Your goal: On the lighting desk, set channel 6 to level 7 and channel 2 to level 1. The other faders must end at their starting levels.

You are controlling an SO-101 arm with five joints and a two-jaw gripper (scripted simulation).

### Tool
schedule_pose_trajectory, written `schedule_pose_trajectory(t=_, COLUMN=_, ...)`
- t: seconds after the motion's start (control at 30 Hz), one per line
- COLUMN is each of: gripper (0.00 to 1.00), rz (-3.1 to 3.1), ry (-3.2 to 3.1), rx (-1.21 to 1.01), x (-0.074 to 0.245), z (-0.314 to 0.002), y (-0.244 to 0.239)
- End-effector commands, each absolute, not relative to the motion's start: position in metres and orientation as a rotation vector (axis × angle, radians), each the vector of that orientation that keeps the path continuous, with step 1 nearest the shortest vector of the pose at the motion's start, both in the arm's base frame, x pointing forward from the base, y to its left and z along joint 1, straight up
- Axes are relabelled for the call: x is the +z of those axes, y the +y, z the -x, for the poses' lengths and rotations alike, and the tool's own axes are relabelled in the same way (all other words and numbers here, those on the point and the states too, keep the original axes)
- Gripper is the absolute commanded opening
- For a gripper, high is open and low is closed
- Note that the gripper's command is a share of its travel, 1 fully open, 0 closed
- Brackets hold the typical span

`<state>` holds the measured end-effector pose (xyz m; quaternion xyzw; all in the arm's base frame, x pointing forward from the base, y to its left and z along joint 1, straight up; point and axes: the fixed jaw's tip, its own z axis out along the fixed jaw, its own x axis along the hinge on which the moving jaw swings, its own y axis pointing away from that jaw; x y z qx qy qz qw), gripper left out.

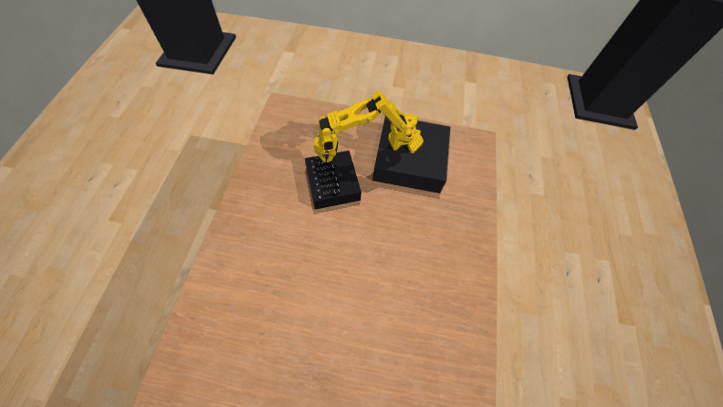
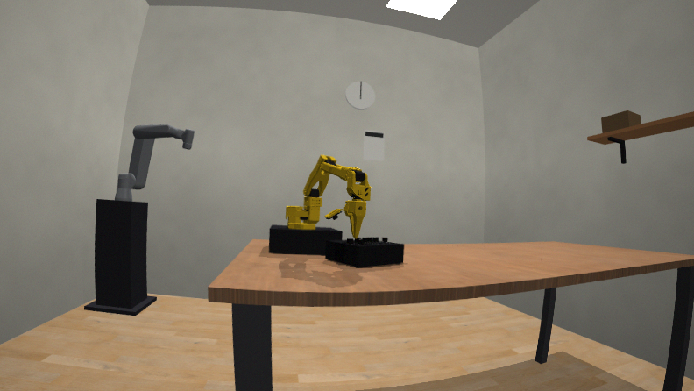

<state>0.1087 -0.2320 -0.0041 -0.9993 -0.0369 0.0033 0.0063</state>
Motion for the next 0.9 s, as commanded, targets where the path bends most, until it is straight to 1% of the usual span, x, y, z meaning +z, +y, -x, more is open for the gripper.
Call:
schedule_pose_trajectory(t=0.0, gripper=0.00, rz=3.139, ry=-0.119, rx=0.001, x=0.0029, z=-0.1085, y=-0.2341)
schedule_pose_trajectory(t=0.87, gripper=0.00, rz=3.138, ry=-0.122, rx=0.001, x=0.0084, z=-0.1099, y=-0.2357)
